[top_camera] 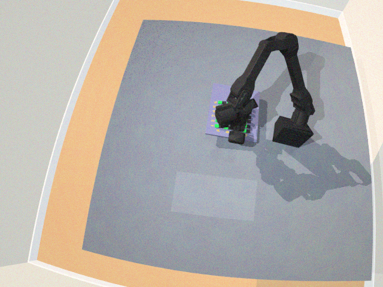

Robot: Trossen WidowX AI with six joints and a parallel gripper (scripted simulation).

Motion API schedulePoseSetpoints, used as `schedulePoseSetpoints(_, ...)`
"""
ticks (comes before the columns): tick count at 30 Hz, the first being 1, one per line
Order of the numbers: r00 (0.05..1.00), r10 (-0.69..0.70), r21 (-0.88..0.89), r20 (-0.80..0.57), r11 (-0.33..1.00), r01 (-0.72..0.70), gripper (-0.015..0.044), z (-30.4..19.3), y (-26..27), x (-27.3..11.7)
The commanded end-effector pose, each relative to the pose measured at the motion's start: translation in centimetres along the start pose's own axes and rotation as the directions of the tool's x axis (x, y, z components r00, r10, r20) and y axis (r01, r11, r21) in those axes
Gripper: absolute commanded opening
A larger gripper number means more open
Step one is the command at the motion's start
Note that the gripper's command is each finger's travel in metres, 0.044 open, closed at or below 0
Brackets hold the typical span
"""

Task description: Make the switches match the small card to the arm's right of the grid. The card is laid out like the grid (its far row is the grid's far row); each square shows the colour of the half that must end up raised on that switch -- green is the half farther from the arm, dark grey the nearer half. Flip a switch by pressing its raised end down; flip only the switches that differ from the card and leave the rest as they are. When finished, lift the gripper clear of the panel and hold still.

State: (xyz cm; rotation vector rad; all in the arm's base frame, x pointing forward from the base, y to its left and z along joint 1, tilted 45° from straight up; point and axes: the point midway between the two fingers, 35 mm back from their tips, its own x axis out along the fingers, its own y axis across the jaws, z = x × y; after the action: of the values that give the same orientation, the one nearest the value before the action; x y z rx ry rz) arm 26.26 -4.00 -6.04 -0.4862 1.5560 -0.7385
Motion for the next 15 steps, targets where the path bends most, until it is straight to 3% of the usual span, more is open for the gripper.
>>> schedulePoseSetpoints(1, 1.000, -0.003, -0.007, 0.001, 1.000, 0.003, 0.0000, 0.0, 0.0, 0.1)
schedulePoseSetpoints(6, 1.000, 0.000, -0.002, -0.001, 1.000, 0.000, 0.0000, 0.0, 0.0, -0.1)
schedulePoseSetpoints(12, 1.000, 0.003, -0.008, 0.024, 1.000, -0.003, 0.0000, -0.2, 0.1, -5.8)
schedulePoseSetpoints(15, 1.000, 0.001, -0.007, 0.027, 1.000, -0.001, 0.0000, -0.3, 0.1, -6.4)
